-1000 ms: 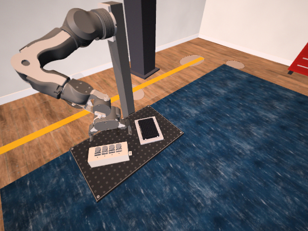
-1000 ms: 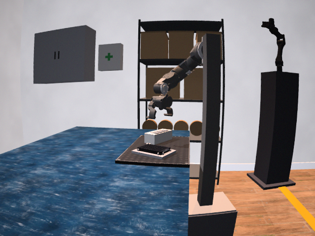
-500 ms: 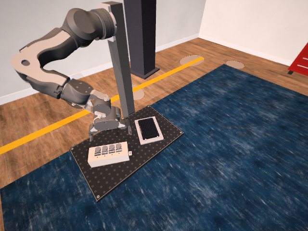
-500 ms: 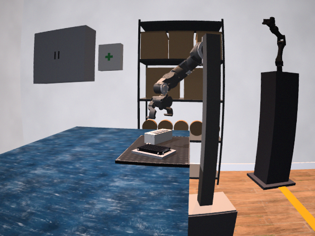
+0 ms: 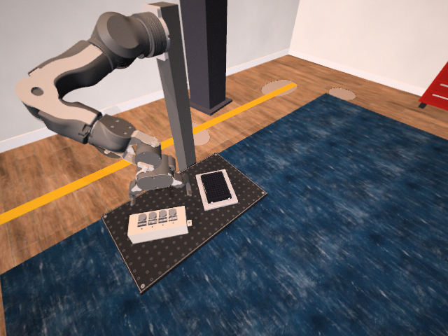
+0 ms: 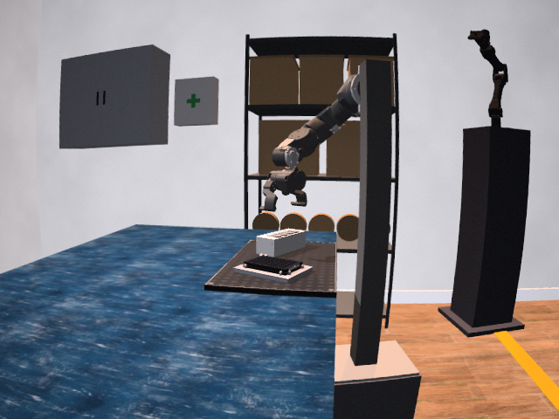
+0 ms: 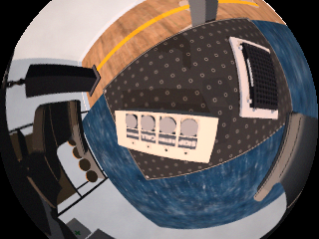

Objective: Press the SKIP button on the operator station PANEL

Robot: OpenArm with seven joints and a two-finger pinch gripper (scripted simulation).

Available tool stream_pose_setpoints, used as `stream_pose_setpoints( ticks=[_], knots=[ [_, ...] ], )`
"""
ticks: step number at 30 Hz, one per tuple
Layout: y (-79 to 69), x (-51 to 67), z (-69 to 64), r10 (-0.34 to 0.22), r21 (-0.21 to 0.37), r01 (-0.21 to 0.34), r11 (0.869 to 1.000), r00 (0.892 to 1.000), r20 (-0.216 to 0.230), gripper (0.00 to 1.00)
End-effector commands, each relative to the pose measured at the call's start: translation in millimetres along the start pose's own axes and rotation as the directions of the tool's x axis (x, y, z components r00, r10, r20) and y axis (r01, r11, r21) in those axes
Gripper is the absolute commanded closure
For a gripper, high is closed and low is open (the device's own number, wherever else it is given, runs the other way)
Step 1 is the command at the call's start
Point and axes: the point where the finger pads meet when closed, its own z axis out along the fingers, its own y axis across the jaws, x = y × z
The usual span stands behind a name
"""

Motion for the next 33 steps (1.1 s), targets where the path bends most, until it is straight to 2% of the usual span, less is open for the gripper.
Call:
stream_pose_setpoints(
  ticks=[1, 13, 14, 33],
  knots=[
    [-1.3, 0.0, -0.2, -0.001, 0.006, 0.001, 1.0, 1.0, -0.002, 0.0],
    [-1.3, 0.0, -0.2, -0.001, 0.006, 0.001, 1.0, 1.0, -0.002, 0.0],
    [-1.3, 0.0, -0.2, -0.001, 0.006, 0.001, 1.0, 1.0, -0.002, 1.0],
    [-1.3, 0.0, -0.2, -0.001, 0.006, 0.001, 1.0, 1.0, -0.002, 1.0]
  ],
)
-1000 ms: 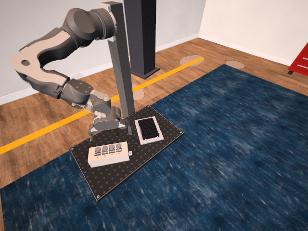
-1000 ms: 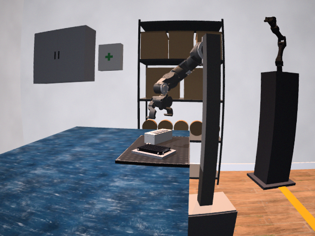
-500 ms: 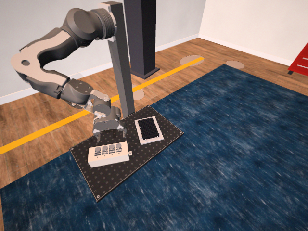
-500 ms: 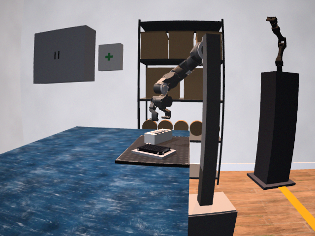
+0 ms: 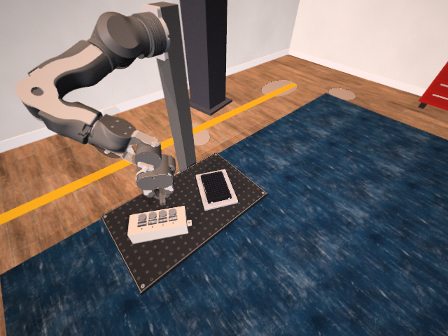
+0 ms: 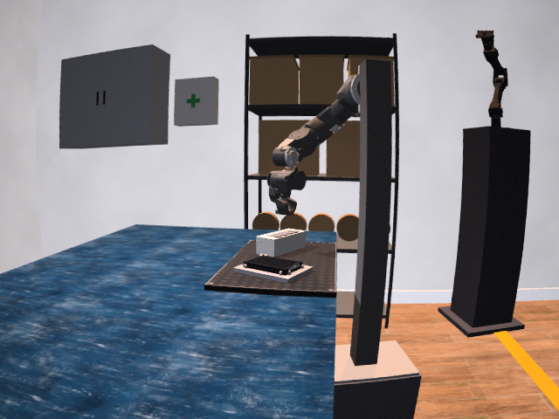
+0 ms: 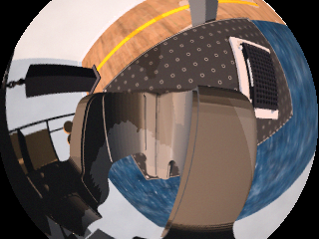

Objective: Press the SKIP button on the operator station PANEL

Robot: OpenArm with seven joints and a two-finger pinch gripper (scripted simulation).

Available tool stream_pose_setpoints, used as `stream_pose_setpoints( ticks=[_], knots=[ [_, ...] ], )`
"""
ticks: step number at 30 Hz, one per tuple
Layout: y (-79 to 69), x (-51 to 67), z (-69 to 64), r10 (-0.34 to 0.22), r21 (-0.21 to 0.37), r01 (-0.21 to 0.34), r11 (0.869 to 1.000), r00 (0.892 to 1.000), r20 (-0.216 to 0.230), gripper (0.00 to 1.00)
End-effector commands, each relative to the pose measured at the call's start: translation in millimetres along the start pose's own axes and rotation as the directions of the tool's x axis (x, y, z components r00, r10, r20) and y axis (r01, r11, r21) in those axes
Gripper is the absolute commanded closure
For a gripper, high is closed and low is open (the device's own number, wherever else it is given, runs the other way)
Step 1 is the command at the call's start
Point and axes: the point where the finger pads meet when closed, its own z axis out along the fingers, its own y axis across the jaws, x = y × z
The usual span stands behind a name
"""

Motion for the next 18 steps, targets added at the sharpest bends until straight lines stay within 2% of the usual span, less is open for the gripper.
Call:
stream_pose_setpoints(
  ticks=[1, 14, 16, 18],
  knots=[
    [-1.3, 0.0, -0.2, -0.001, 0.006, 0.001, 1.0, 1.0, -0.001, 1.0],
    [-1.3, 0.0, -0.2, -0.001, 0.006, 0.001, 1.0, 1.0, -0.001, 1.0],
    [8.9, -15.0, -7.6, 0.0, -0.001, 0.0, 1.0, 0.994, 0.106, 1.0],
    [17.3, -29.3, -14.5, -0.001, 0.0, 0.001, 1.0, 0.978, 0.208, 1.0]
  ],
)
